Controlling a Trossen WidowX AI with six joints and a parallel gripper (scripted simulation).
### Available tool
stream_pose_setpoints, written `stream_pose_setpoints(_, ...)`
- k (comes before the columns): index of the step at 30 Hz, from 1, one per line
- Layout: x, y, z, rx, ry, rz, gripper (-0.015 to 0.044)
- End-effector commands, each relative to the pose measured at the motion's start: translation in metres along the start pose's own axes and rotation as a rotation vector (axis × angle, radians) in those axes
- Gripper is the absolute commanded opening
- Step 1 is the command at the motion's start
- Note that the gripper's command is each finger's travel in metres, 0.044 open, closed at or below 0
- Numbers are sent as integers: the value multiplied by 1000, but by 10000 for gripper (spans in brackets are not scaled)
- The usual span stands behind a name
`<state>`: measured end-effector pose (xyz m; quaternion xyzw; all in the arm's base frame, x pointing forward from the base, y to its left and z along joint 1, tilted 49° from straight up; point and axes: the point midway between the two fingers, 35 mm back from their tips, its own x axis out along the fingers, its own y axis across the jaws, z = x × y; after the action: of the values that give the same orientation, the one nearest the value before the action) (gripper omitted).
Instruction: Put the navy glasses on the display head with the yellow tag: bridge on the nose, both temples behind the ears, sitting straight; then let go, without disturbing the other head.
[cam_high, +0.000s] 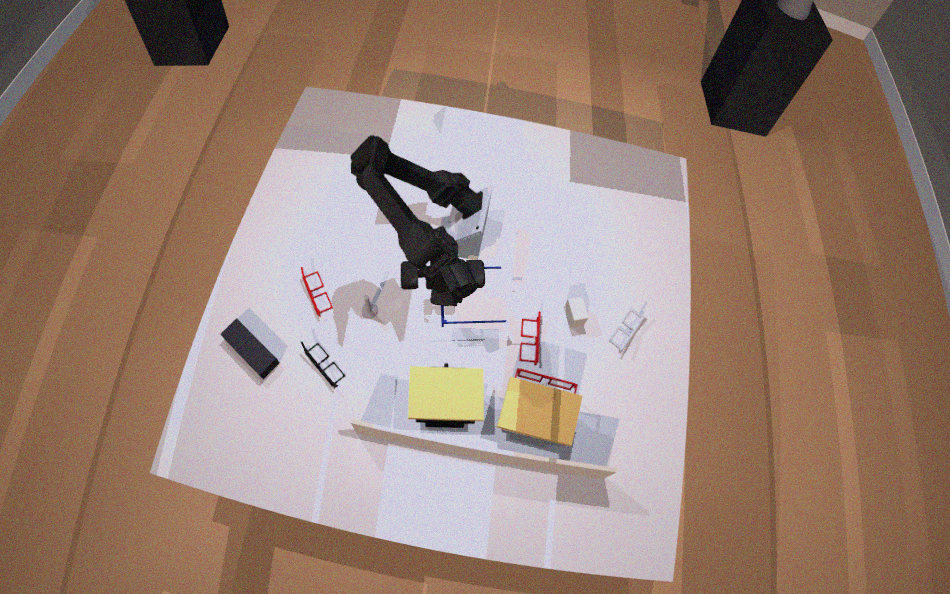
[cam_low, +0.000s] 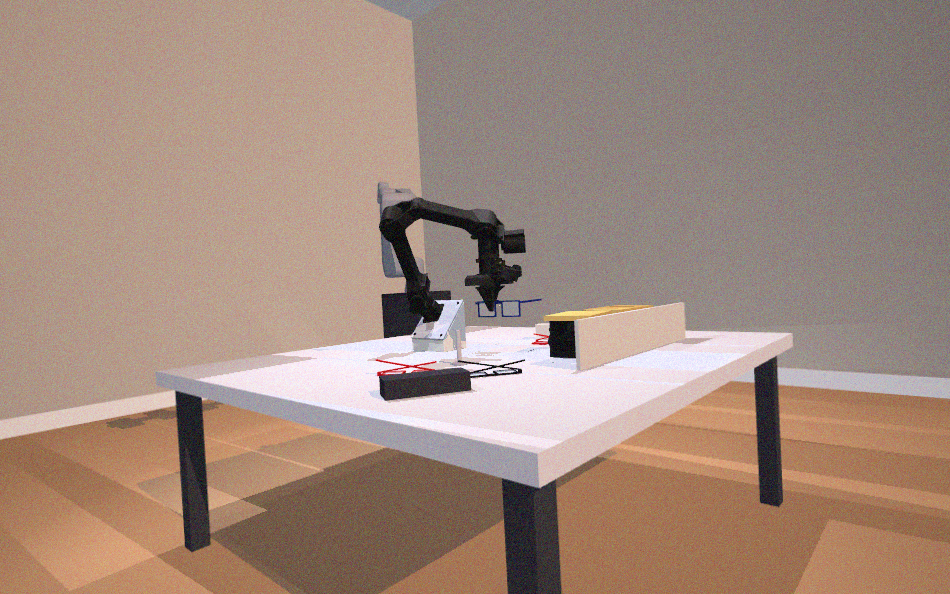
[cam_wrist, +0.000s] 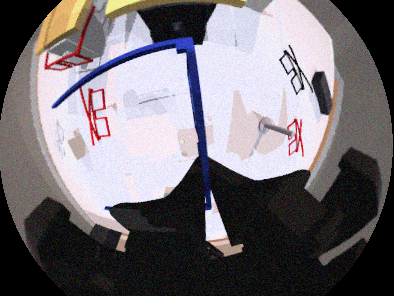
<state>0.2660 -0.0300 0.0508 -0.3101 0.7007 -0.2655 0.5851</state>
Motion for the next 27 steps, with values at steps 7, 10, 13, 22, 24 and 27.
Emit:
stream_pose_setpoints(7,7,3,0,14,-2,6,0)
stream_pose_setpoints(10,10,3,1,14,-3,6,0)
stream_pose_setpoints(13,13,3,1,14,-3,7,0)
stream_pose_setpoints(22,22,3,2,14,-4,8,0)
stream_pose_setpoints(24,24,3,3,14,-4,9,0)
stream_pose_setpoints(27,26,3,3,14,-4,9,0)
